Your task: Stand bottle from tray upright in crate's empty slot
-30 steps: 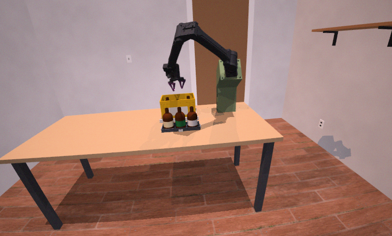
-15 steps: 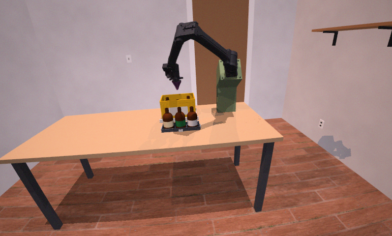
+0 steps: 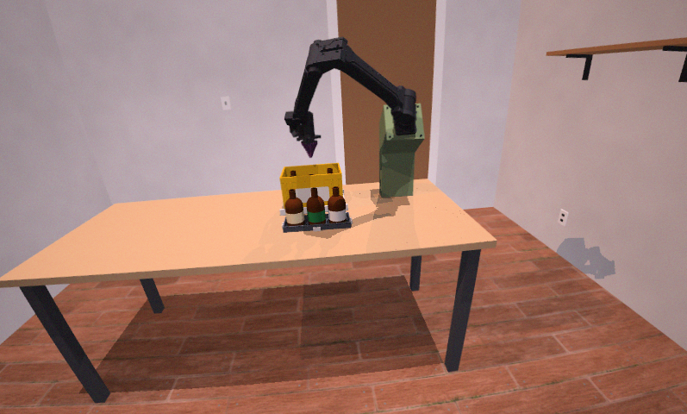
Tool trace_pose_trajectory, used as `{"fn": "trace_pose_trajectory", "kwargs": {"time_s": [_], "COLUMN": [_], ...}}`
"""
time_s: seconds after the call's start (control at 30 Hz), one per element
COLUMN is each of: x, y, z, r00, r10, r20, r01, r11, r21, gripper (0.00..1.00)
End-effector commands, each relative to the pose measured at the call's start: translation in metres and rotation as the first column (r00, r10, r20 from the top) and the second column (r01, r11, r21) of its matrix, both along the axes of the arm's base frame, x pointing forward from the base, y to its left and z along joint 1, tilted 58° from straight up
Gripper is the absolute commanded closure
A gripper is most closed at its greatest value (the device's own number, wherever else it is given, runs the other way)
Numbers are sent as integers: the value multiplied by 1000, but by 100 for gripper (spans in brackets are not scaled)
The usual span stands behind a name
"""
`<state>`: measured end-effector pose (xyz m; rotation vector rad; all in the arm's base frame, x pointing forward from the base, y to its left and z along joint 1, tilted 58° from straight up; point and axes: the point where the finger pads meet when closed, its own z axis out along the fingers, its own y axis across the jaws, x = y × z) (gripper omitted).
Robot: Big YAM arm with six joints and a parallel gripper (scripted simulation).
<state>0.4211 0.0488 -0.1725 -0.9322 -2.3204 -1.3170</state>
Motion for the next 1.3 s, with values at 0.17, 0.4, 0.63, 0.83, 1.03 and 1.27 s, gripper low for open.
{"fn": "trace_pose_trajectory", "kwargs": {"time_s": [0.17, 0.4, 0.63, 0.83, 1.03, 1.27], "x": [14, 10, 15, -9, -23, -28], "y": [-8, 16, 62, 120, 136, 144], "z": [4, 27, 105, 196, 232, 221], "r00": [1000, 1000, 1000, 1000, 1000, 999], "r10": [-21, 5, 0, -9, -29, -10], "r20": [9, 14, 4, -5, -9, -39], "r01": [21, -5, 0, 9, 29, 10], "r11": [1000, 1000, 1000, 1000, 1000, 1000], "r21": [-1, -7, -23, -5, 6, 5], "gripper": [100, 100, 100, 100, 100, 39]}}
